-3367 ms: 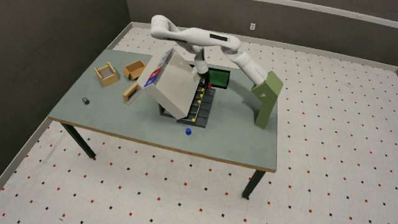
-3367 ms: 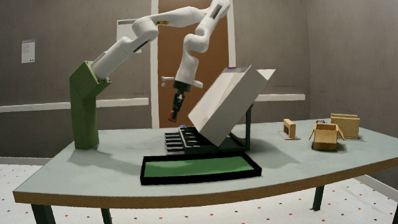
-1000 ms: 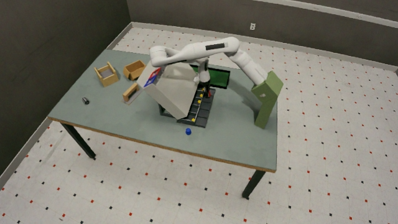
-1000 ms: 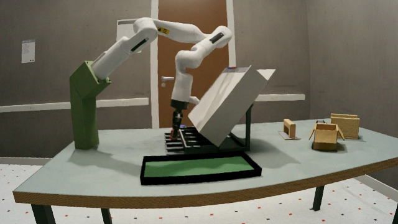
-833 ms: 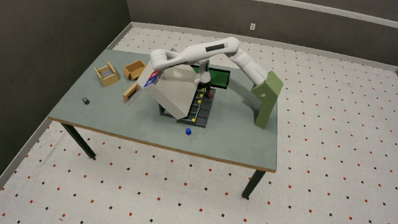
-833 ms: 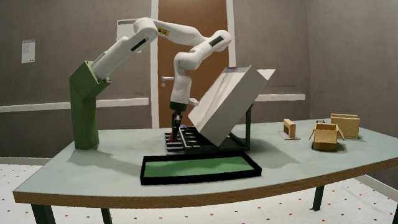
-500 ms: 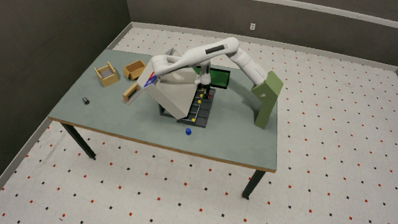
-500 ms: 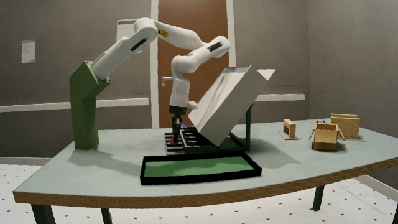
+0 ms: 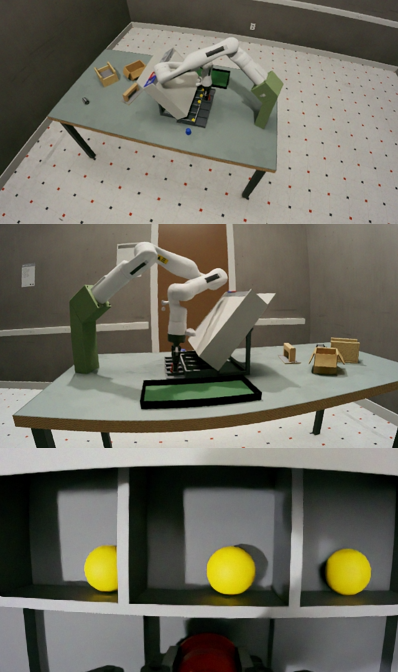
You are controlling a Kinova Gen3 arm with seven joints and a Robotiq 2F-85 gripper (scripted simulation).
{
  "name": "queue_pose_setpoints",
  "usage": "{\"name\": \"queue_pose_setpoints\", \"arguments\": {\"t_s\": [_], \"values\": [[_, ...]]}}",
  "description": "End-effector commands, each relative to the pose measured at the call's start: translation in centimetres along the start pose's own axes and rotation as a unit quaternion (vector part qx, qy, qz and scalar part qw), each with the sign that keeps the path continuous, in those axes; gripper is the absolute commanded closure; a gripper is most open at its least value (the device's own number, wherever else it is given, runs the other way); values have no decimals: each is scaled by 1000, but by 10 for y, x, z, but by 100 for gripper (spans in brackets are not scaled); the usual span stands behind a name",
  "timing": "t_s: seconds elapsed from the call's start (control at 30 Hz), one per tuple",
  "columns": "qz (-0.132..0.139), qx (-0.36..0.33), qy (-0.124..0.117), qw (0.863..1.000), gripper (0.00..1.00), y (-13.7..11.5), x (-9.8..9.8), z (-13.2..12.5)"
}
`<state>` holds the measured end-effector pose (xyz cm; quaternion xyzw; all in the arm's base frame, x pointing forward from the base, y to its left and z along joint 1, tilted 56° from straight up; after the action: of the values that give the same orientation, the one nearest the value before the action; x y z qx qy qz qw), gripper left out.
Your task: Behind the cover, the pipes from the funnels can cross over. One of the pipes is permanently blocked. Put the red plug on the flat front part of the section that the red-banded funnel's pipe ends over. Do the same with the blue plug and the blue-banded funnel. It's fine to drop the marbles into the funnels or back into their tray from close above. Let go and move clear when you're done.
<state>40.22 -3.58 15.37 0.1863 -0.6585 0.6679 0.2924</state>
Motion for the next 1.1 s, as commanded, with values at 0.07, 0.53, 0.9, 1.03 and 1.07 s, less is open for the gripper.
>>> {"name": "queue_pose_setpoints", "arguments": {"t_s": [0.07, 0.53, 0.9, 1.03, 1.07], "values": [[46, 0, -8, 999, 100, 8, 0, 2], [46, 0, -8, 999, 100, 10, 0, 3], [-1, 0, -2, 1000, 58, 0, 0, 1], [-1, 0, -2, 1000, 58, 0, 0, 1], [-1, 0, -2, 1000, 58, 0, 0, 1]]}}
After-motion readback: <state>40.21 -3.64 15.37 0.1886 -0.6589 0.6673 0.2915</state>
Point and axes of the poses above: the point where the finger pads meet when closed, its own x axis back along the fingers, its own z axis across the jaws, y = z × x, the point moved 7 cm from there along x, back along the fingers, and after that the axes turned 13 degrees about -x, right-handed, at the moved point
